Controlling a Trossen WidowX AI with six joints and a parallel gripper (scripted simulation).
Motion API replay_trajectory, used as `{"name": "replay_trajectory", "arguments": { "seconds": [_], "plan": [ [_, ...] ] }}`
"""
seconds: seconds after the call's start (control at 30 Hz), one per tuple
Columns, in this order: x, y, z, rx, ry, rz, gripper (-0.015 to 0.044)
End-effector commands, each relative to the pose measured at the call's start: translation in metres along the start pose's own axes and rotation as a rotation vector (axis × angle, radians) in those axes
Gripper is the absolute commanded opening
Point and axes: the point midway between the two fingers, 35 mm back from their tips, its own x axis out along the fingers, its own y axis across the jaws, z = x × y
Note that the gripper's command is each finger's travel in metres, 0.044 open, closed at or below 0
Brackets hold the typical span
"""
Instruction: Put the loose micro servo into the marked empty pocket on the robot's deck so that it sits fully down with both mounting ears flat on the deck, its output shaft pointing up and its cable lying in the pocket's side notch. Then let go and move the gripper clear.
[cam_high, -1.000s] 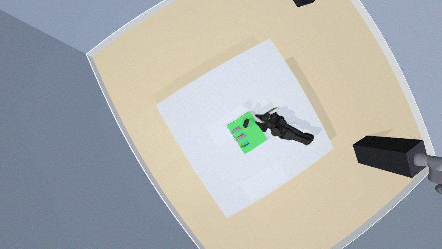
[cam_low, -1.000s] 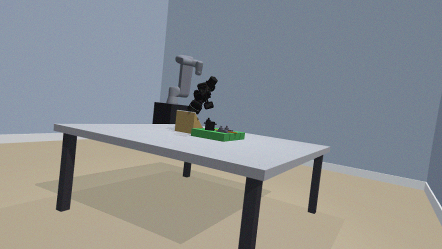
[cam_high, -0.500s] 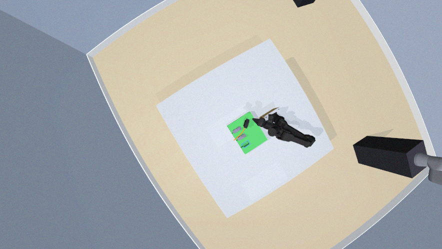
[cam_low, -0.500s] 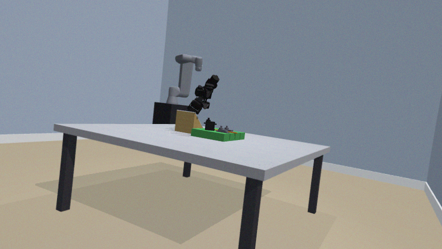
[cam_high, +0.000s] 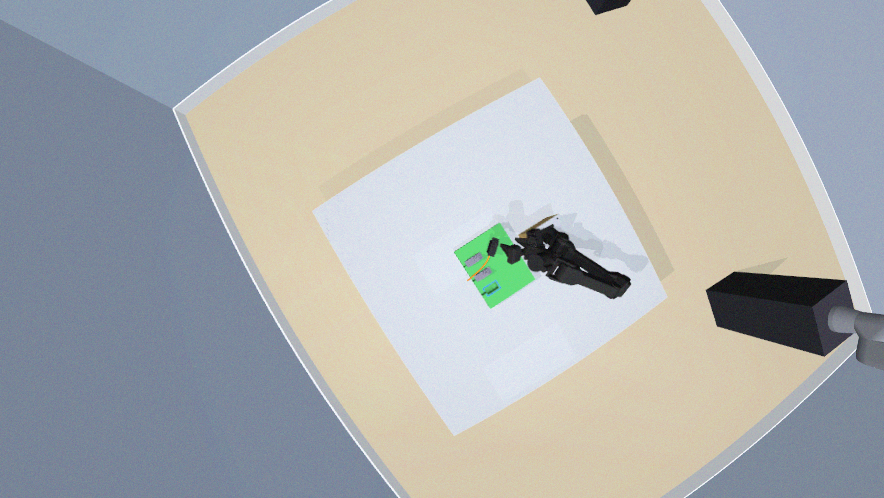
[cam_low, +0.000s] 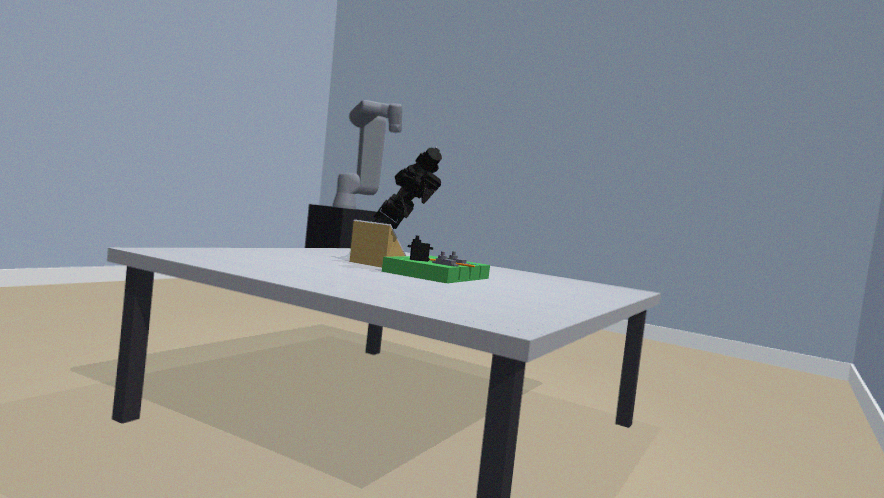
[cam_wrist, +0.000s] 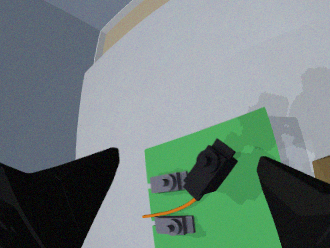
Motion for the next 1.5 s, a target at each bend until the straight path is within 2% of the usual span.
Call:
{"name": "replay_trajectory", "arguments": {
  "seconds": [0.0, 0.77, 1.47],
  "plan": [
    [0.002, 0.001, -0.003, -0.143, 0.03, -0.037, 0.044],
    [0.017, 0.008, -0.016, -0.905, 0.24, -0.14, 0.044],
    [0.033, 0.014, -0.027, -1.573, 0.518, -0.088, 0.044]
  ]
}}
